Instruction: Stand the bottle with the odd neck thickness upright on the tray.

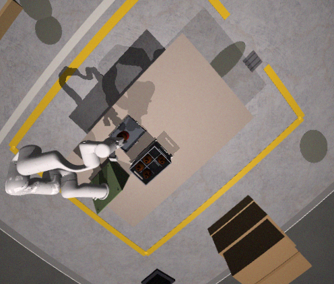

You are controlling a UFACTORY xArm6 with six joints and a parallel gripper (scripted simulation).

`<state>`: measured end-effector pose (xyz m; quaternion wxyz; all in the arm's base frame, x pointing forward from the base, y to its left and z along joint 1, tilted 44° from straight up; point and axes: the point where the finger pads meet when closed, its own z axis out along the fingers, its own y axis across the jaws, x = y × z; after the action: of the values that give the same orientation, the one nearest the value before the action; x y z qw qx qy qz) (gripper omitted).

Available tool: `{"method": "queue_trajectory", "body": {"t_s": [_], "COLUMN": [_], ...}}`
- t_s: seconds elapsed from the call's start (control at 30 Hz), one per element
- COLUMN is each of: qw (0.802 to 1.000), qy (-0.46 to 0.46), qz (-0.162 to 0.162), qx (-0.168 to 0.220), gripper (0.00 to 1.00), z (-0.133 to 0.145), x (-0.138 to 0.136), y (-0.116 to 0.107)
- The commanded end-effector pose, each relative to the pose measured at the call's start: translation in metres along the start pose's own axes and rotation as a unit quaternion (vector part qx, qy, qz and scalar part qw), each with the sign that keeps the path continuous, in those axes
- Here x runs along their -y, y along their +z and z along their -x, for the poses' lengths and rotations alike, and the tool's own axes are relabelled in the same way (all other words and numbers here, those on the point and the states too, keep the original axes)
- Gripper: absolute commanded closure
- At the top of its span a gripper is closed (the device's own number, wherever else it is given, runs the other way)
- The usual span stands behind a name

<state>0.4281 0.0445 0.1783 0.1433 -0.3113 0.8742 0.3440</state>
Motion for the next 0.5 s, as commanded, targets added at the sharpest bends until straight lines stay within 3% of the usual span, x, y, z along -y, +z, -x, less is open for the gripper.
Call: {"method": "queue_trajectory", "body": {"t_s": [0.0, 0.47], "qw": [1.000, 1.000], "qy": [-0.001, -0.001], "qz": [-0.002, -0.002], "qx": [0.002, 0.002], "gripper": [1.00, 1.00], "z": [0.002, 0.002], "x": [0.001, 0.001], "y": [0.006, 0.043]}}
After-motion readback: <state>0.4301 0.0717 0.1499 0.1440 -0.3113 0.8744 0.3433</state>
